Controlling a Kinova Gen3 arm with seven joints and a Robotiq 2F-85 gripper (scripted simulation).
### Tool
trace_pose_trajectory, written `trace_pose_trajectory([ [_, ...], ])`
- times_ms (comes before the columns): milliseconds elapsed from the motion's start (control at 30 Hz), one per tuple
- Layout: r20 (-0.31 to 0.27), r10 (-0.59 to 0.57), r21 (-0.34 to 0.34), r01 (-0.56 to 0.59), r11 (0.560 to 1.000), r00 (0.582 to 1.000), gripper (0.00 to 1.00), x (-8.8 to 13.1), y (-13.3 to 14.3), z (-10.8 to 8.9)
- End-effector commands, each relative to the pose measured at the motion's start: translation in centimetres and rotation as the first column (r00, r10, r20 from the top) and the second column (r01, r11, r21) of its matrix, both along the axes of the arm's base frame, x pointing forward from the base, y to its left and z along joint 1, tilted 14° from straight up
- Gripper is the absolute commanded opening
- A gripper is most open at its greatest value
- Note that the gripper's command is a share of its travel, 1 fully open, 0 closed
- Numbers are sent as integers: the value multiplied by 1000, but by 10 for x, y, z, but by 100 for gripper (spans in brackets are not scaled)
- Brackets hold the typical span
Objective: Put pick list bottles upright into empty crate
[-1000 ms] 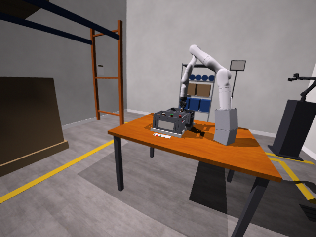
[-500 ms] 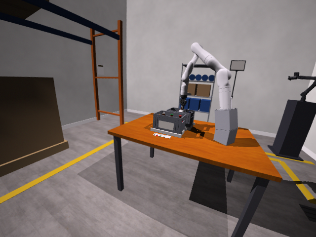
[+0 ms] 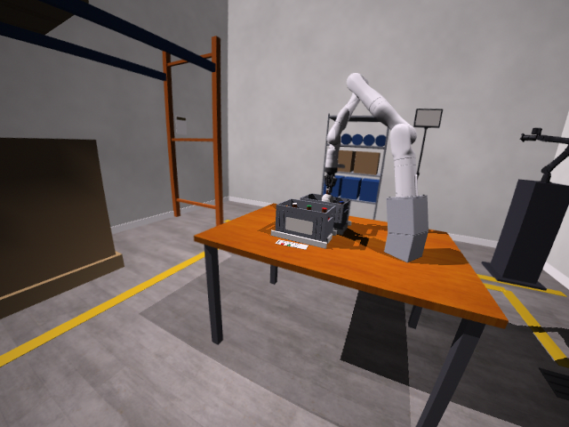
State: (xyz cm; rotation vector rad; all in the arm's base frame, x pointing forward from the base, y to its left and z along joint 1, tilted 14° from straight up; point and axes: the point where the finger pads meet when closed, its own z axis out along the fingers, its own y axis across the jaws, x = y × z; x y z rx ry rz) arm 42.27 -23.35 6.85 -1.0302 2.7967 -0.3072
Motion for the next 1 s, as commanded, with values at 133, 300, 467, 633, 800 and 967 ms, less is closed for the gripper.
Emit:
trace_pose_trajectory([
  [133,2,0,-1,0,1000,1000,10,-2,2,13],
  [300,2,0,-1,0,1000,1000,10,-3,2,18],
  [467,2,0,-1,0,1000,1000,10,-5,3,26],
  [633,2,0,-1,0,1000,1000,10,-7,5,34],
  [800,2,0,-1,0,1000,1000,10,-8,5,39],
  [967,2,0,-1,0,1000,1000,10,-9,7,47],
])
